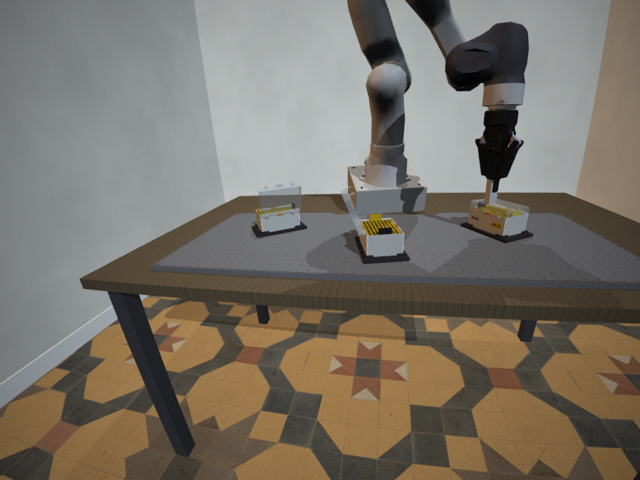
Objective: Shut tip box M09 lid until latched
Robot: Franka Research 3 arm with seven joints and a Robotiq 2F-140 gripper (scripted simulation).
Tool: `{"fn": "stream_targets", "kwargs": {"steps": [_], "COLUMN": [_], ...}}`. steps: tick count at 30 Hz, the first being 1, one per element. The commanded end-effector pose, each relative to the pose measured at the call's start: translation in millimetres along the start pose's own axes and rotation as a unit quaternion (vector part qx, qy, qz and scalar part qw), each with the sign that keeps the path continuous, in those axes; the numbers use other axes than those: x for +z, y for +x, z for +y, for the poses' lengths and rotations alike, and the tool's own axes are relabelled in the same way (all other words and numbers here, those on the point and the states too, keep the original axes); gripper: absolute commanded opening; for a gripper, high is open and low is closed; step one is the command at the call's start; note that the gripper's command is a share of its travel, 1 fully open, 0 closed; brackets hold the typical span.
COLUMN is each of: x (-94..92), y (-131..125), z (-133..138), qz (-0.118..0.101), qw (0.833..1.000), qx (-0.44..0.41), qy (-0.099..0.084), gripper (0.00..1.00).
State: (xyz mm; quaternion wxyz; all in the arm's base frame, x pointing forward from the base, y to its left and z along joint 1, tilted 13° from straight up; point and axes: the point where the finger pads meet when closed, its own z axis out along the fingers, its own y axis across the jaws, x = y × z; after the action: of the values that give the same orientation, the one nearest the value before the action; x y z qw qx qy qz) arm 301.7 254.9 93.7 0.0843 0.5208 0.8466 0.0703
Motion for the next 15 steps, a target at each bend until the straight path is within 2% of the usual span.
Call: {"fn": "stream_targets", "kwargs": {"steps": [1,15], "x": [1.1,5.1], "y": [0.2,0.2], "z": [1.2,1.2], "qz": [0.001,0.001], "qw": [1.000,1.000], "qx": [0.002,0.002], "qy": [-0.002,-0.002], "gripper": [0.00,0.00]}}
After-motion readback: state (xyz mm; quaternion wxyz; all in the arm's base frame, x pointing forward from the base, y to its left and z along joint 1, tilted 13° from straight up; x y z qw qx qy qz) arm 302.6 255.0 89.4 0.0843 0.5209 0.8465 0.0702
